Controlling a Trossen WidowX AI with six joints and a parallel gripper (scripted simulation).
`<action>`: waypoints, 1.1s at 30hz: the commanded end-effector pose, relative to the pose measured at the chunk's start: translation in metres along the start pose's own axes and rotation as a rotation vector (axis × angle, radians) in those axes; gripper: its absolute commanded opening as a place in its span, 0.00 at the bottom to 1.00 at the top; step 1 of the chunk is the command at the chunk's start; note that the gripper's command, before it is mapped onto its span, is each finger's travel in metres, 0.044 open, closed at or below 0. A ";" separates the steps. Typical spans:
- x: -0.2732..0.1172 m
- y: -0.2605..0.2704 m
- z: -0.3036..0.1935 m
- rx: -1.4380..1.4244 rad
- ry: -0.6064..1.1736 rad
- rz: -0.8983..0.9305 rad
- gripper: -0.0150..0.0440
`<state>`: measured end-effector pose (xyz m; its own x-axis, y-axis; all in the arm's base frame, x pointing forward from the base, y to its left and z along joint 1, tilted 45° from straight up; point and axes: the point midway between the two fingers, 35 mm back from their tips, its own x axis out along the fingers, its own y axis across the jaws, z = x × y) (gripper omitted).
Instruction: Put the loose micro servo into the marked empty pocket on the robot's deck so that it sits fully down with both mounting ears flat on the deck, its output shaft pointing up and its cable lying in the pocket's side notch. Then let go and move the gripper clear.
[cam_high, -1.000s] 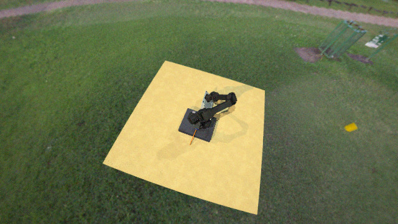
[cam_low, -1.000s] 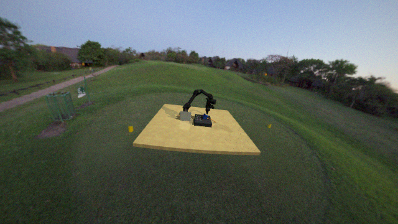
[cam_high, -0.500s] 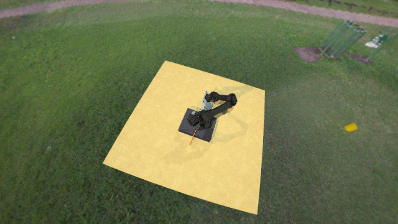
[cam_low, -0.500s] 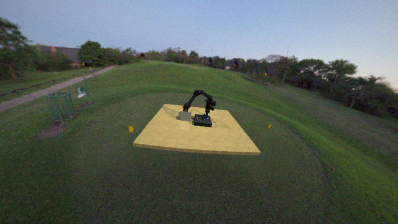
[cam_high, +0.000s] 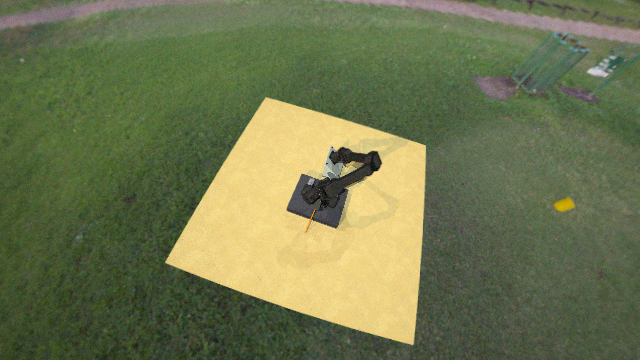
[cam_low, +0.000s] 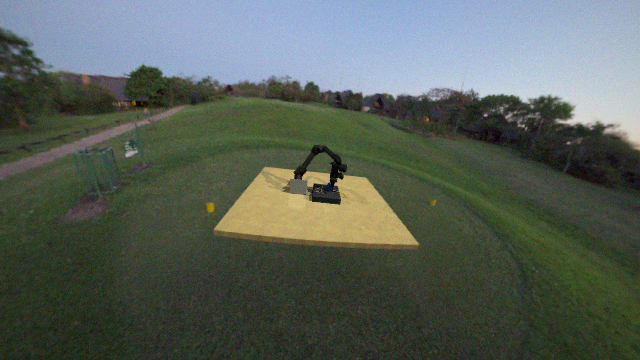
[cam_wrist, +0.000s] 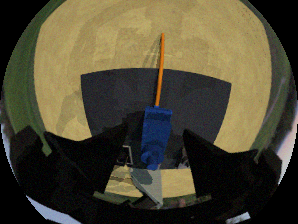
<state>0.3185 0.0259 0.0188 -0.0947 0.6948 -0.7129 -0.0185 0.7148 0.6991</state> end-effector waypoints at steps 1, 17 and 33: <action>0.003 0.000 -0.002 0.007 0.005 0.007 0.64; -0.017 0.000 -0.003 0.008 0.005 0.005 0.25; -0.027 0.006 -0.020 0.009 0.006 0.006 0.25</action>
<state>0.3070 0.0083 0.0413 -0.0954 0.7004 -0.7074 -0.0094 0.7100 0.7042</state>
